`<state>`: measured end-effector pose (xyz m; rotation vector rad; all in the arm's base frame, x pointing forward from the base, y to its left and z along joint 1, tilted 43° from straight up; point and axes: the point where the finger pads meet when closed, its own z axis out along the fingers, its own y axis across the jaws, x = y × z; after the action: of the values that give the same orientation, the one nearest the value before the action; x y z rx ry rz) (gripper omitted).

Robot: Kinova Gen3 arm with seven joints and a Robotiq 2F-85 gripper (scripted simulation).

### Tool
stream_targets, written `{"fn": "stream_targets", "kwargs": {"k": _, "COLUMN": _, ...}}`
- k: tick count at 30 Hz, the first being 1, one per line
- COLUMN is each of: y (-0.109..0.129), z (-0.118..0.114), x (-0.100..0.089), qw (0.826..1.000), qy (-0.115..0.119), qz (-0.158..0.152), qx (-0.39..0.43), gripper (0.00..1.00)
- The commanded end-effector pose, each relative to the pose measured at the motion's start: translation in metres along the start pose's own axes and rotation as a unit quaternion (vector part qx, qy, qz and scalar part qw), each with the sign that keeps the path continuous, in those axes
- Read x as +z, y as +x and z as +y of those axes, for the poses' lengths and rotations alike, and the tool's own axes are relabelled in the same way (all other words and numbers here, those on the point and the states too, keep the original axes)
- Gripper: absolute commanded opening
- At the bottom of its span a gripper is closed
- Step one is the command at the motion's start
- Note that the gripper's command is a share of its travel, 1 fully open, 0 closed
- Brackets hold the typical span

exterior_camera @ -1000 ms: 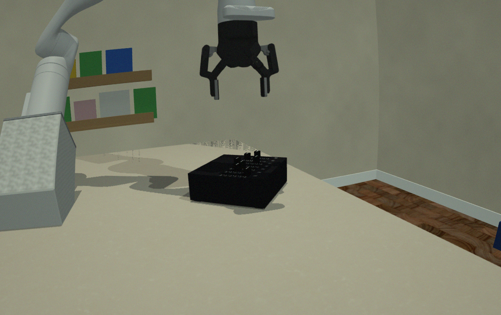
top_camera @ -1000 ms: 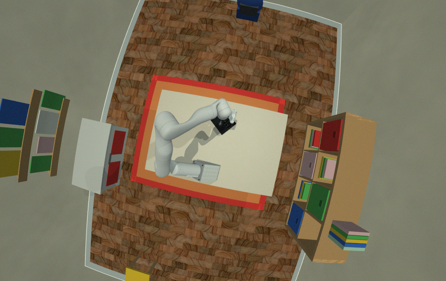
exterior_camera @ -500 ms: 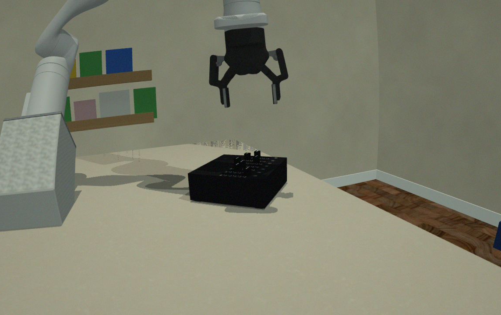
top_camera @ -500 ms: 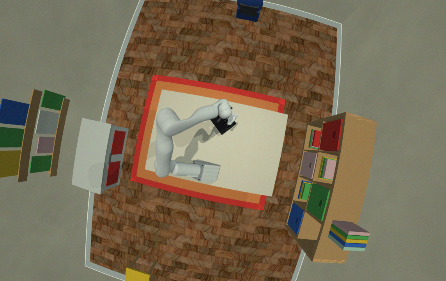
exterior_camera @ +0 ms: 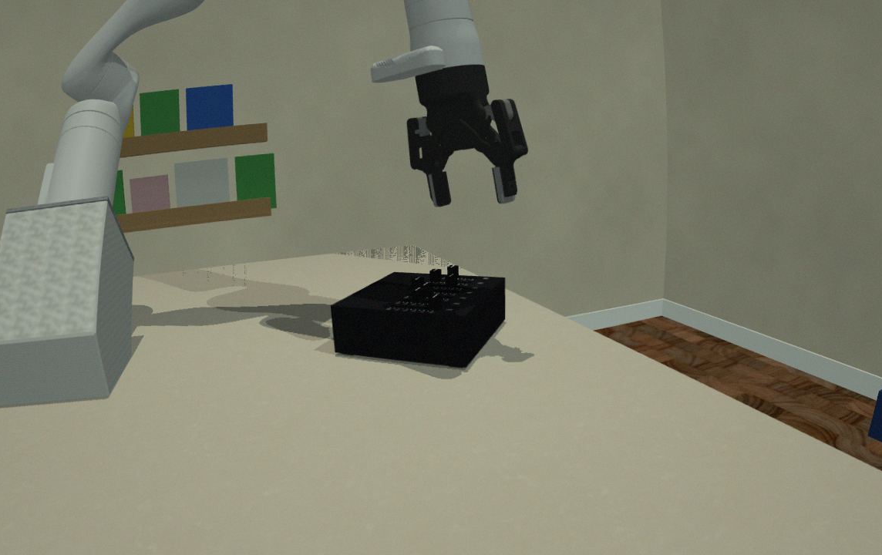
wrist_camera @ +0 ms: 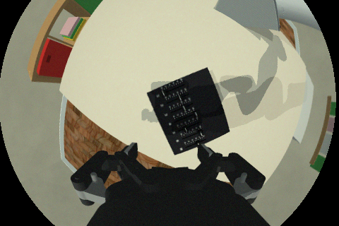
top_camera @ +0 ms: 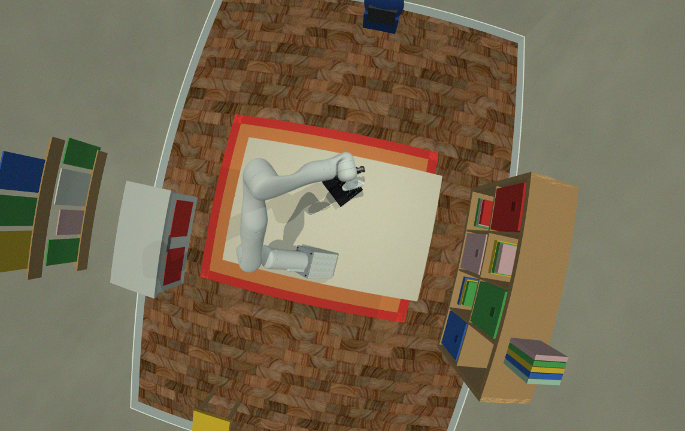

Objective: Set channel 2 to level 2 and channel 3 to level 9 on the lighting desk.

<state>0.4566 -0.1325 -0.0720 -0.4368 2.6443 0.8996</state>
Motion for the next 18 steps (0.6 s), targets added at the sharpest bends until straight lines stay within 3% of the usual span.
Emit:
{"fn": "stream_targets", "kwargs": {"k": 1, "y": -0.002, "z": 0.001, "x": 0.008, "qw": 1.0, "qy": 0.001, "qz": 0.006, "qx": 0.022, "gripper": 1.0}}
{"fn": "stream_targets", "kwargs": {"k": 8, "y": -0.006, "z": -0.014, "x": 0.018, "qw": 0.986, "qy": 0.021, "qz": -0.004, "qx": 0.162, "gripper": 1.0}}
{"fn": "stream_targets", "kwargs": {"k": 18, "y": -0.011, "z": -0.035, "x": 0.029, "qw": 0.938, "qy": 0.05, "qz": -0.024, "qx": 0.342, "gripper": 1.0}}
